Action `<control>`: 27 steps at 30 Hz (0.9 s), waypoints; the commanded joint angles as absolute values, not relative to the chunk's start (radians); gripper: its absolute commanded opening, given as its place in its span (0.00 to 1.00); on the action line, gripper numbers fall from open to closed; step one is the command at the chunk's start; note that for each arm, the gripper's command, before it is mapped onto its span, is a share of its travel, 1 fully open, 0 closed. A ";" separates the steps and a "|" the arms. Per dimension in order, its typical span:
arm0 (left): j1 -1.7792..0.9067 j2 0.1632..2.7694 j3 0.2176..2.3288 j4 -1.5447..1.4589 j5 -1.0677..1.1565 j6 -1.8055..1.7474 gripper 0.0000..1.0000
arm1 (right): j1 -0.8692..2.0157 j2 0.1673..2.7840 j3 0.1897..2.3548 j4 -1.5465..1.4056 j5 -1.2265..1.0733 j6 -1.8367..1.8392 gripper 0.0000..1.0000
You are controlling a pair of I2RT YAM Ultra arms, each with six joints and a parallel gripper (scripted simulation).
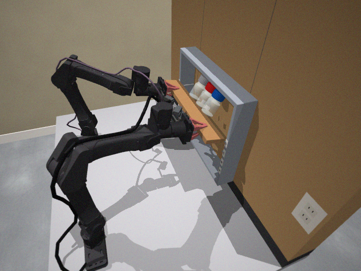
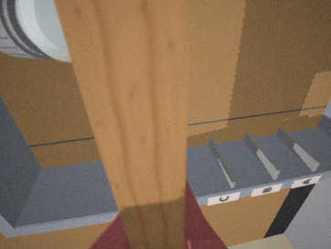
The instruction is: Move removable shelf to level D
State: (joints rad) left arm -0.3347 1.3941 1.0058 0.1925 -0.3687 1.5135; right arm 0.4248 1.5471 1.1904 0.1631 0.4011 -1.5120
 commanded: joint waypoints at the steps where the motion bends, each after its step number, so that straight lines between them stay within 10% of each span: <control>1: -0.320 1.388 1.071 0.311 -0.365 1.569 0.00 | 0.412 1.537 1.258 0.273 0.406 -1.568 0.00; 27: -0.290 1.479 1.143 0.327 -0.336 1.569 0.00 | 0.383 1.622 1.341 0.272 0.379 -1.570 0.00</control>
